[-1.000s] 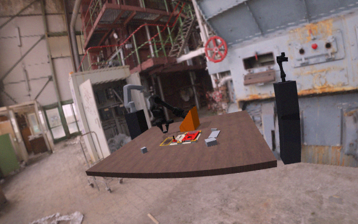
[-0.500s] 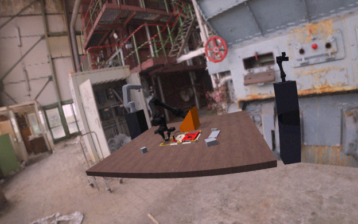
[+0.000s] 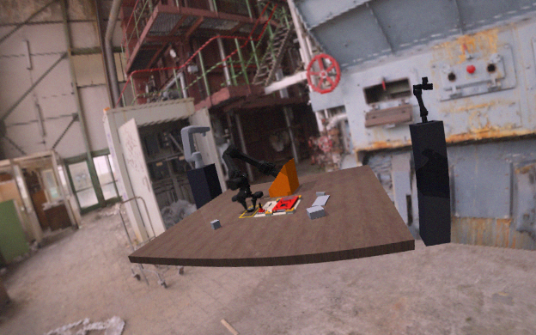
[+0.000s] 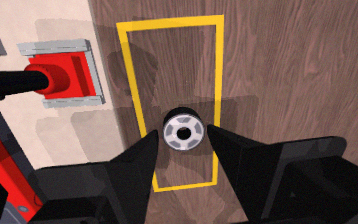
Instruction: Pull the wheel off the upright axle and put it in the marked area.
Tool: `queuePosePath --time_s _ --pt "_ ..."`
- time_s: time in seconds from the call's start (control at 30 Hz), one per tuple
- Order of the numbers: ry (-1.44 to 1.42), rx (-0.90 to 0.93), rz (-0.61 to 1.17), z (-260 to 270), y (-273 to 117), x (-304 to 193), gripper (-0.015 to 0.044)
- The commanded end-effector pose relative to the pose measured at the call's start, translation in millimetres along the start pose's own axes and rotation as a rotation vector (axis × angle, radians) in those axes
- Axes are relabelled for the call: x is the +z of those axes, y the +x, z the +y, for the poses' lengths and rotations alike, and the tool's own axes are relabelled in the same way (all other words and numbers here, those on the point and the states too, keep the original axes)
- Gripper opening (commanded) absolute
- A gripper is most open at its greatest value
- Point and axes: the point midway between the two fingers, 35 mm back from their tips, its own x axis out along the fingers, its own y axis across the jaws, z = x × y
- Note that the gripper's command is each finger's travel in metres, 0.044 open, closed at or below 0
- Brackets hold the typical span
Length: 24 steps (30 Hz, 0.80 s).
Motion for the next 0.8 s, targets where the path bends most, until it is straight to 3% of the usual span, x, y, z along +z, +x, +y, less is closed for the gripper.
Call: queuePosePath --time_s 0.0,0.13,0.27,0.33,0.47,0.77 --pt "0.002 0.0 -0.007 -0.3 -14.1 2.6 0.03" --pt "-0.007 0.0 -0.007 0.3 -53.9 1.5 0.03" --pt "-0.008 -0.001 -0.007 0.2 -59.5 0.9 0.03" --pt "-0.022 0.007 -0.004 10.6 -59.0 -7.6 0.0352" --pt "-0.016 0.011 -0.004 35.5 -95.5 -60.4 0.044" --pt "-0.013 0.004 -0.003 41.5 -105.5 -82.6 0.044"
